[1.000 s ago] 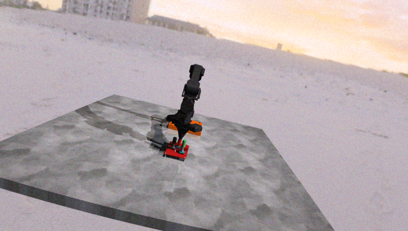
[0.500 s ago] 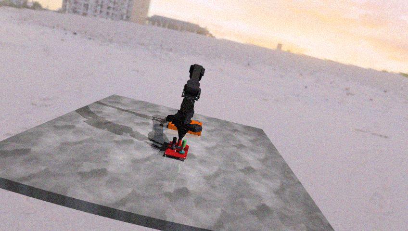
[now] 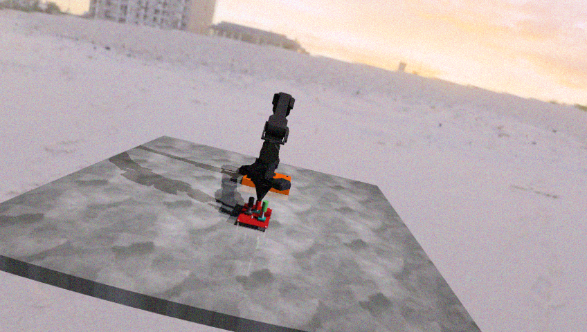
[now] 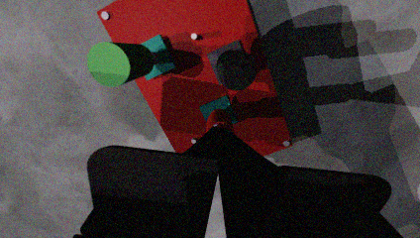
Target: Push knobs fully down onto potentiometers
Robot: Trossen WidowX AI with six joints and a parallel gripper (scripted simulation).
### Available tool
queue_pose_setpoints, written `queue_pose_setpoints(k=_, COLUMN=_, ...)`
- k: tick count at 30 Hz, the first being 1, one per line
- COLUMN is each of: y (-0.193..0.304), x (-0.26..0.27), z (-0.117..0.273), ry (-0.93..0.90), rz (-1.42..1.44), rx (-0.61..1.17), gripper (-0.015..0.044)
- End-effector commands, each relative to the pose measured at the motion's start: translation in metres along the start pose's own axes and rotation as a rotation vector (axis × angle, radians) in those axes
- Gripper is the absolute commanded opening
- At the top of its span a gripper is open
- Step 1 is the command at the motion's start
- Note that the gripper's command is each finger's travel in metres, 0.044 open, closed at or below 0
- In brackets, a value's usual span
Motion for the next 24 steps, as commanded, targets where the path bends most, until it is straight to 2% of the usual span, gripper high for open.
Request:
queue_pose_setpoints(k=1, y=-0.0021, x=0.0007, z=-0.0242, ry=0.017, rz=-0.004, rx=0.024, gripper=0.0000)
queue_pose_setpoints(k=24, y=-0.0027, x=0.0010, z=-0.0181, ry=0.017, rz=-0.004, rx=0.024, gripper=0.0000)
Point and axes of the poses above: the point midway between the two fingers, 35 mm back from their tips, its own z axis back along the fingers, its own x axis across the jaws, y = z × x, the point moved 3 cm from there along z, back along the fingers, and after that the axes turned 2 degrees about z, right-handed, at the moved point
